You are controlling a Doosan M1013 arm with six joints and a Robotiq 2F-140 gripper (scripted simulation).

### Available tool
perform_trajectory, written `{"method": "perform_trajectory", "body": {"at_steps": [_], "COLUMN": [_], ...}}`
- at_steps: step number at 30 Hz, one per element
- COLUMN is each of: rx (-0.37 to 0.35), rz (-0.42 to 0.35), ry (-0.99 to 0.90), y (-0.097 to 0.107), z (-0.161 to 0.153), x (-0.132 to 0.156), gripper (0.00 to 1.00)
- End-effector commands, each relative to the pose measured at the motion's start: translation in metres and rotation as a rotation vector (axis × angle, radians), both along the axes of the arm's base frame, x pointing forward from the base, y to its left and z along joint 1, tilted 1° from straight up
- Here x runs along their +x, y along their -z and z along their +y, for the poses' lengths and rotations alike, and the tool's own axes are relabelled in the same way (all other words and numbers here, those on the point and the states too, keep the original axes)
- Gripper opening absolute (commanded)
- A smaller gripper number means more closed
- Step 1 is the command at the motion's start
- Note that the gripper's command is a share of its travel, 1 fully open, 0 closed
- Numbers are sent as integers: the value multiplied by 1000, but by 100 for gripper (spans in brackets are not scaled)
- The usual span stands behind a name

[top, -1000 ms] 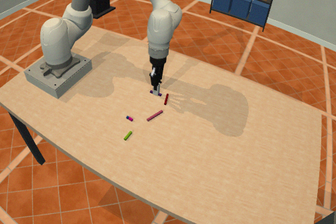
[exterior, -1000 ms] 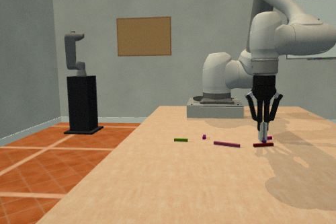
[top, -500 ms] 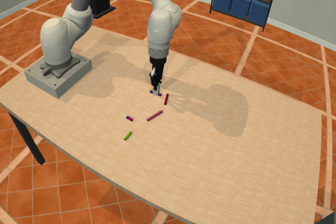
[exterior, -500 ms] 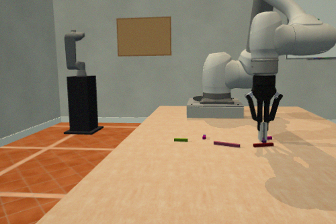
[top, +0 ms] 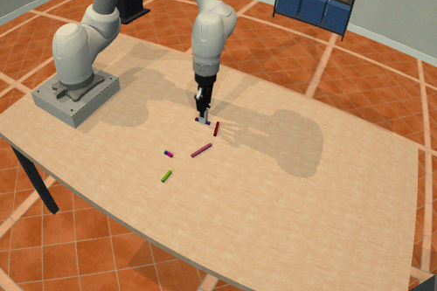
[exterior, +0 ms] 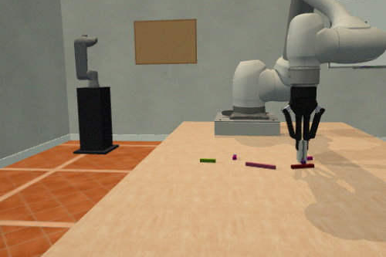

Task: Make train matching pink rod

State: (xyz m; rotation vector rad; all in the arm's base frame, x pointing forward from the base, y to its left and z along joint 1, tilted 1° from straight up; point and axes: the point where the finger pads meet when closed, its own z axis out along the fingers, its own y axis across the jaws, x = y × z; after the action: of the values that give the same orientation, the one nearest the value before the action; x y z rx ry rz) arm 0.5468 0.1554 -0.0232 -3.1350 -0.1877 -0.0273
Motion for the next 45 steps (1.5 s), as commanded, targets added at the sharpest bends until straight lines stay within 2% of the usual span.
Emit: {"method": "perform_trajectory", "body": {"at_steps": [1,6,12,14,18,21,45], "rx": [1,1,1,1,1,1,1], "rz": [6,6,6,6,6,6,6], "ry": [-3,-3,-3,-3,-3,-3,-3], "y": [3,-10,-51,-51,-79,-92,-96], "z": [1,0,0,0,0,0,0], "x": [-5,-5,-6,-6,-6,-6,-6], "gripper": [3,3,3,3,3,3,3]}}
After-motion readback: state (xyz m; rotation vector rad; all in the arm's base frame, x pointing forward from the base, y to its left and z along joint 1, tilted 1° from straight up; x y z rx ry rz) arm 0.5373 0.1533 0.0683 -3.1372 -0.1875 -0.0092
